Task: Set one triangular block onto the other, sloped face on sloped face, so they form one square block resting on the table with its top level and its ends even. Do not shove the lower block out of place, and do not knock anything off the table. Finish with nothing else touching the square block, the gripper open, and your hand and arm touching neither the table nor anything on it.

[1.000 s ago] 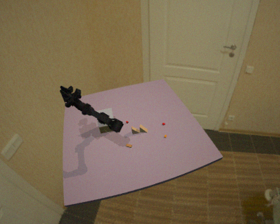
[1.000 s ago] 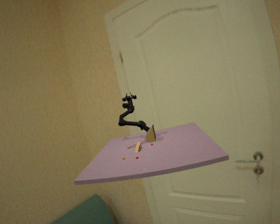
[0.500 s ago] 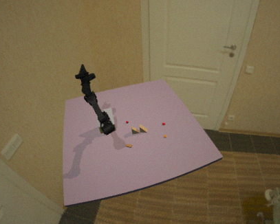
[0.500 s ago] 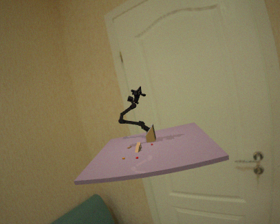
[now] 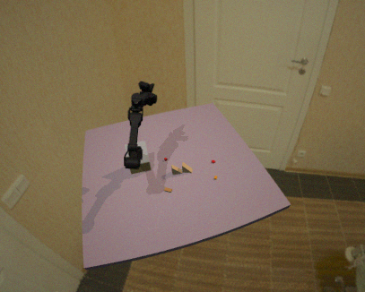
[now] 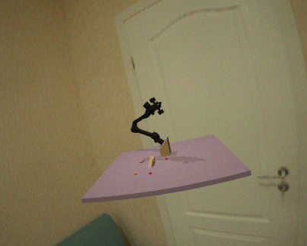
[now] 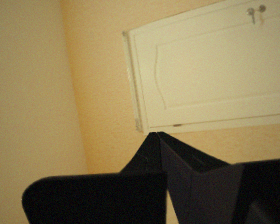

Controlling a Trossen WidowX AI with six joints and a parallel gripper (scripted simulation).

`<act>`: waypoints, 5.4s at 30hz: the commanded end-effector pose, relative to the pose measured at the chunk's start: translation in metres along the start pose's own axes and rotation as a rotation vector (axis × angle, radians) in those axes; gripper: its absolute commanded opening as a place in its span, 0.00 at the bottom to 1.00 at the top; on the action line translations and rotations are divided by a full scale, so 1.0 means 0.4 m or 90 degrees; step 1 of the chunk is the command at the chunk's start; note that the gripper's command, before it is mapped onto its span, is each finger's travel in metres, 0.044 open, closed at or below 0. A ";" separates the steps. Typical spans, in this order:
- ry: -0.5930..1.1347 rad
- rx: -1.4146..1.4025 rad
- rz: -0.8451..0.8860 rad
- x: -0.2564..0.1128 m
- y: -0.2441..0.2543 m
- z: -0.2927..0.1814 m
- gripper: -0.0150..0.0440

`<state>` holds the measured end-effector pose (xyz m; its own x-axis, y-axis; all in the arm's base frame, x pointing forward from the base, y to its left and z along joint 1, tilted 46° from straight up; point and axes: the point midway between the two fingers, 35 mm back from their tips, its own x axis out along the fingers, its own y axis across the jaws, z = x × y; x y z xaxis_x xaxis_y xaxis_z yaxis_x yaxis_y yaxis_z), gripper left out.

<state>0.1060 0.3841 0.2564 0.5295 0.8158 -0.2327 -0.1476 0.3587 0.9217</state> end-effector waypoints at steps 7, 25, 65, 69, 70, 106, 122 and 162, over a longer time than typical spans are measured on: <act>-0.236 0.061 -0.256 0.066 -0.250 0.329 0.25; -0.657 0.269 -0.748 -0.311 -0.718 0.795 0.25; -0.804 0.395 -0.967 -0.629 -0.949 0.871 0.25; -0.804 0.395 -0.967 -0.636 -0.963 0.874 0.25; -0.804 0.395 -0.967 -0.637 -0.967 0.874 0.25; -0.803 0.396 -0.966 -0.476 -1.049 0.826 0.25; -0.798 0.396 -0.966 -0.372 -0.888 0.769 0.25; -0.395 -0.519 -1.139 -0.315 -1.031 0.536 1.00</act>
<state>0.2806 0.0408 -0.0224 0.6107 -0.7543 -0.2409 0.5870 0.6355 -0.5015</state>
